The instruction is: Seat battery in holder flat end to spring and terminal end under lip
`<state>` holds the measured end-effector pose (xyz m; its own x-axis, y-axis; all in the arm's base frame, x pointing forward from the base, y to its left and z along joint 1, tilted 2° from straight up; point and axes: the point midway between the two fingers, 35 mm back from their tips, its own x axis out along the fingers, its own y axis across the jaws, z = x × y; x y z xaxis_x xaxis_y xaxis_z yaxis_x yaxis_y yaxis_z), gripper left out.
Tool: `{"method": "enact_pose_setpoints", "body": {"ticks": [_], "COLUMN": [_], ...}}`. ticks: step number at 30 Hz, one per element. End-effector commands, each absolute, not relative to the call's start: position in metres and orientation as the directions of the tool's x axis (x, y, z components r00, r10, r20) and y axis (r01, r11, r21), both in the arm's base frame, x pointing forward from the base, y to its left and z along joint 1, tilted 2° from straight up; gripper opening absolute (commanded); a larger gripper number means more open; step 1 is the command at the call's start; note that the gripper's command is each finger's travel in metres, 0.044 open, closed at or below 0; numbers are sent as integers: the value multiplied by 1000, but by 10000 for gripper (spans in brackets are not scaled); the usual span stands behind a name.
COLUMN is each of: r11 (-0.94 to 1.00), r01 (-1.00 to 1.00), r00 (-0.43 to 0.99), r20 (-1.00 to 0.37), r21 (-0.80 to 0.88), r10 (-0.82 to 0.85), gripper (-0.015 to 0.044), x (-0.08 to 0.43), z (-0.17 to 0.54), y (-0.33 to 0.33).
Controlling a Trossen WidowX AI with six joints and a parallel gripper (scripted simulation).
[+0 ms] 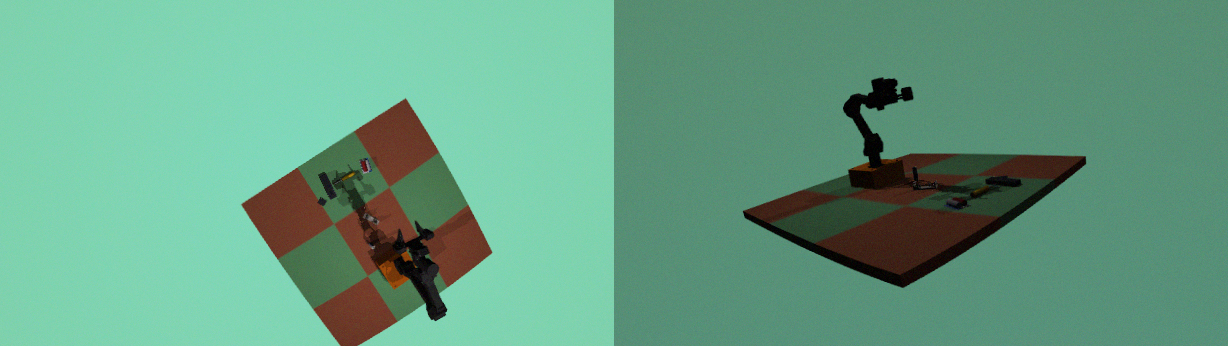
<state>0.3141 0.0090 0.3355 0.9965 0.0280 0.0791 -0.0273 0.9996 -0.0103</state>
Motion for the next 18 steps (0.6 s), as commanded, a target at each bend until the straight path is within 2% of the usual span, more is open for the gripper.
{"method": "enact_pose_setpoints", "body": {"ticks": [1,4,7,11,15,18], "r11": [999,990,971,944,919,901], "r01": [-35,-137,-229,-315,-381,-428], "r00": [997,979,900,737,539,382], "r20": [64,-145,-365,-602,-785,-887], "r21": [-7,33,69,95,96,78], "r10": [36,141,238,307,305,259], "gripper": [374,295,216,111,6,0], "x": [315,323,317,292,253,219], "z": [332,286,235,180,135,108], "y": [12,48,86,126,151,162]}}
